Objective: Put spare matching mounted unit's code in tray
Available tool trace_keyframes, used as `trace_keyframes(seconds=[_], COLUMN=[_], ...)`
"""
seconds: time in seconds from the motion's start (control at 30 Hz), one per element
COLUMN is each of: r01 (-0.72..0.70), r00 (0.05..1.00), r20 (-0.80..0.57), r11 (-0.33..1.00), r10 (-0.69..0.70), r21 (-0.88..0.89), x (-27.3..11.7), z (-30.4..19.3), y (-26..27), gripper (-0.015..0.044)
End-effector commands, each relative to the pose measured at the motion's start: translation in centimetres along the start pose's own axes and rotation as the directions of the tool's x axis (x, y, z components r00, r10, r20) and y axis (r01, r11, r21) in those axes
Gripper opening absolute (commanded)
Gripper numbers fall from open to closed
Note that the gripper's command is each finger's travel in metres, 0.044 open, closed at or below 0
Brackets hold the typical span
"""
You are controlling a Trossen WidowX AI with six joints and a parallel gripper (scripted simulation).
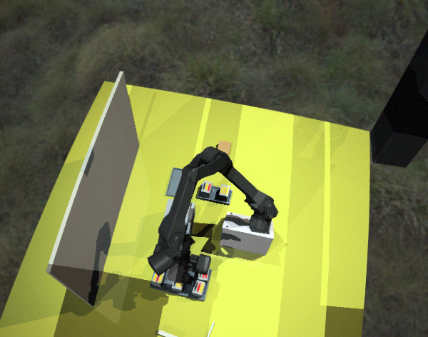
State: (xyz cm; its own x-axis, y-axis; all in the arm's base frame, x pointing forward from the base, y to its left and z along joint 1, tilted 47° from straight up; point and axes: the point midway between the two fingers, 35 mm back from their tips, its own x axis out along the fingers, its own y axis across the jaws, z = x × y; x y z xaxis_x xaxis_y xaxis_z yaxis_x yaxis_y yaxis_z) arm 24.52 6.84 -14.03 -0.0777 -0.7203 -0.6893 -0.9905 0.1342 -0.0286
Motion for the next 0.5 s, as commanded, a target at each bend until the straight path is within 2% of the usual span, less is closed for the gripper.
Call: trace_keyframes(seconds=[0.0,0.23,0.47], r01=[0.001,0.002,0.002], r00=[1.0,1.0,1.0], r20=[0.005,0.002,0.006], r11=[1.0,1.0,1.0], r10=[-0.001,-0.002,-0.002], r21=[0.006,0.002,0.003], x=[-2.0,-1.7,-5.1], z=[0.0,-0.1,0.6], y=[0.0,0.0,-0.2], gripper=[0.0,0.0,0.0])
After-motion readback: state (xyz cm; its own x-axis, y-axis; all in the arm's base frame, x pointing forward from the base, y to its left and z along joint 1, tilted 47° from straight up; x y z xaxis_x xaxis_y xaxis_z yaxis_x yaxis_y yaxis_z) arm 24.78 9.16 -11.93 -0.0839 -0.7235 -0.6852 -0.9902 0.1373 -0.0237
